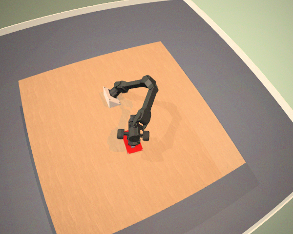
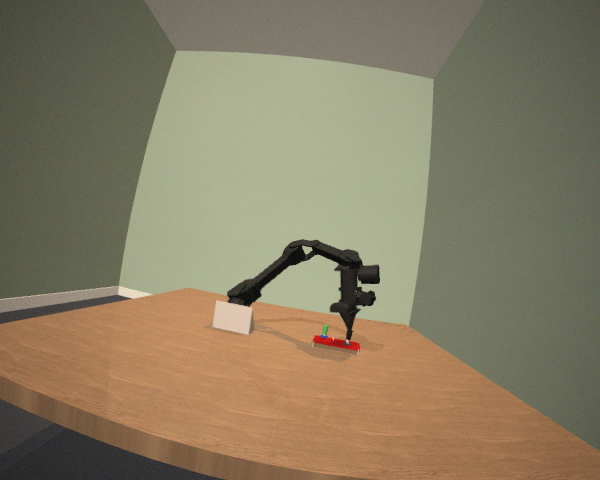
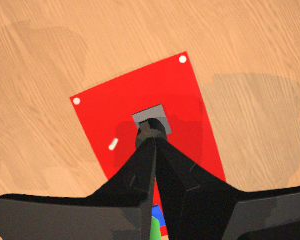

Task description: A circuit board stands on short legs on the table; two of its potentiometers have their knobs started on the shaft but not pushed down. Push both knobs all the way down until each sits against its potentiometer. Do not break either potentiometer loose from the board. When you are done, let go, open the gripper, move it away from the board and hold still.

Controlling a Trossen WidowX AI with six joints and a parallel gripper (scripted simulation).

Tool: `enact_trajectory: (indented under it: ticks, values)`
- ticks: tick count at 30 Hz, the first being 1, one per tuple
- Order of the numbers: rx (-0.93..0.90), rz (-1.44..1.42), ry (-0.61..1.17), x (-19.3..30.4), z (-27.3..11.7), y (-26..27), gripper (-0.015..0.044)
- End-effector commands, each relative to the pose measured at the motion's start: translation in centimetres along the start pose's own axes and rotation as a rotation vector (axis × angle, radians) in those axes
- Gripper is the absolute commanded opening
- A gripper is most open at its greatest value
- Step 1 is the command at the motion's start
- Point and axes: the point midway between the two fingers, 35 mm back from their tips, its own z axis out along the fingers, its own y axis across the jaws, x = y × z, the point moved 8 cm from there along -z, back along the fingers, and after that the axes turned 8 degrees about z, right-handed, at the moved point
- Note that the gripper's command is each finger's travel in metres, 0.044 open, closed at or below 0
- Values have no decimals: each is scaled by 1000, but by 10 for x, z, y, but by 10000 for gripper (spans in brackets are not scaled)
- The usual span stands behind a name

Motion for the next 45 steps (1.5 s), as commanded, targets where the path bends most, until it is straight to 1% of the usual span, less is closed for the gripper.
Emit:
enact_trajectory:
  ticks: [1, 45]
  values:
    - [9, -20, 37, 0, 23, 4, 0]
    - [9, -20, 38, 2, 32, 3, 0]
